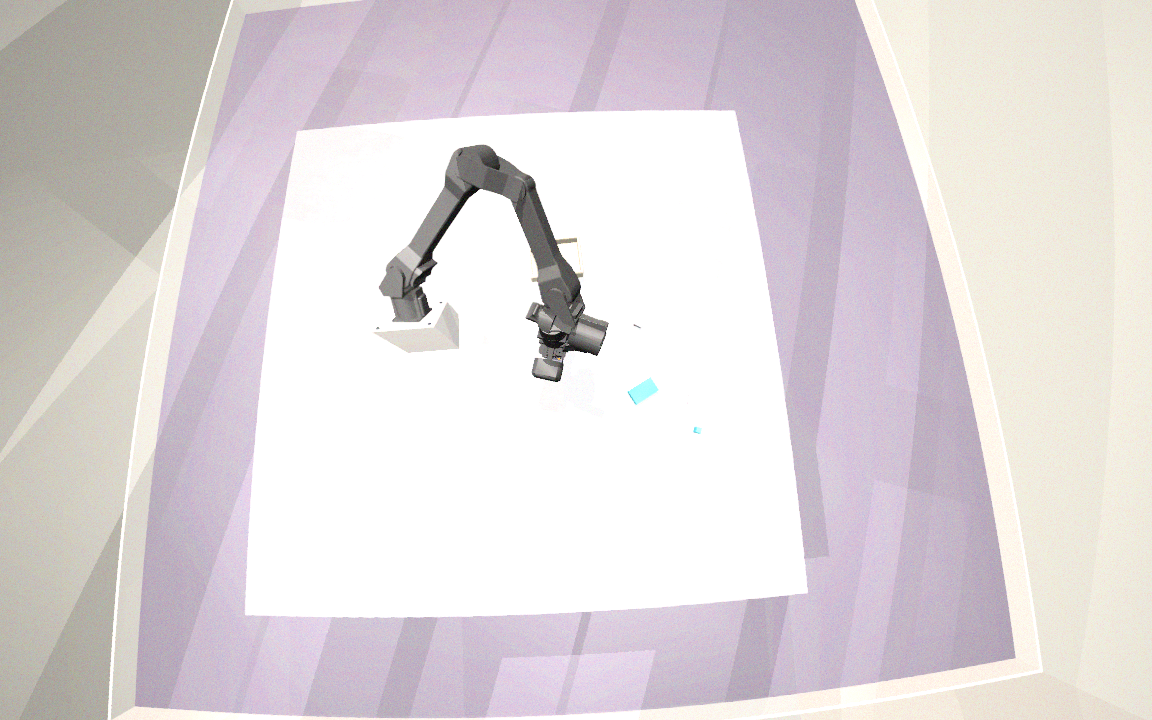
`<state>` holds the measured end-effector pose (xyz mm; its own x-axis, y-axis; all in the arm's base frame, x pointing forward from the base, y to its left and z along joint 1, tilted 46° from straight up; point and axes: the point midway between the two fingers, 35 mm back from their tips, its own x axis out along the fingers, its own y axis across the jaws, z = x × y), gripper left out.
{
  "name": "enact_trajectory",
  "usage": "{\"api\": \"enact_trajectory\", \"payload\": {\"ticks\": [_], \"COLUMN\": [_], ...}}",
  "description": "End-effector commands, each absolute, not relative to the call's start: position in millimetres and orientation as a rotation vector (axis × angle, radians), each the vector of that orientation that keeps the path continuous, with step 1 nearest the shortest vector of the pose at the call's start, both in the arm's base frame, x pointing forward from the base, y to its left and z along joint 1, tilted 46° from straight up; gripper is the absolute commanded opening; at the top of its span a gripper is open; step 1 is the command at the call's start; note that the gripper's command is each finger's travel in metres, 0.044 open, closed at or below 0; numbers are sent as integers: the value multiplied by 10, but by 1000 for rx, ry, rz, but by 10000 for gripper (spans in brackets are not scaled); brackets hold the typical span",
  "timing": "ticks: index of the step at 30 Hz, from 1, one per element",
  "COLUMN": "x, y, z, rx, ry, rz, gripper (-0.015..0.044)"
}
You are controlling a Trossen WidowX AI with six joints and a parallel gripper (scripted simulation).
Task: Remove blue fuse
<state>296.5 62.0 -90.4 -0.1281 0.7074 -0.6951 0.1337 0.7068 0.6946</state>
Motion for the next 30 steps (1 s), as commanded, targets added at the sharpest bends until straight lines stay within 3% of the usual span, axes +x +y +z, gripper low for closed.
{"api": "enact_trajectory", "payload": {"ticks": [1,30], "x": [2966,2986], "y": [602,501], "z": [-889,-789], "rx": [684,685], "ry": [1655,1656], "rz": [567,567], "gripper": [0,0]}}
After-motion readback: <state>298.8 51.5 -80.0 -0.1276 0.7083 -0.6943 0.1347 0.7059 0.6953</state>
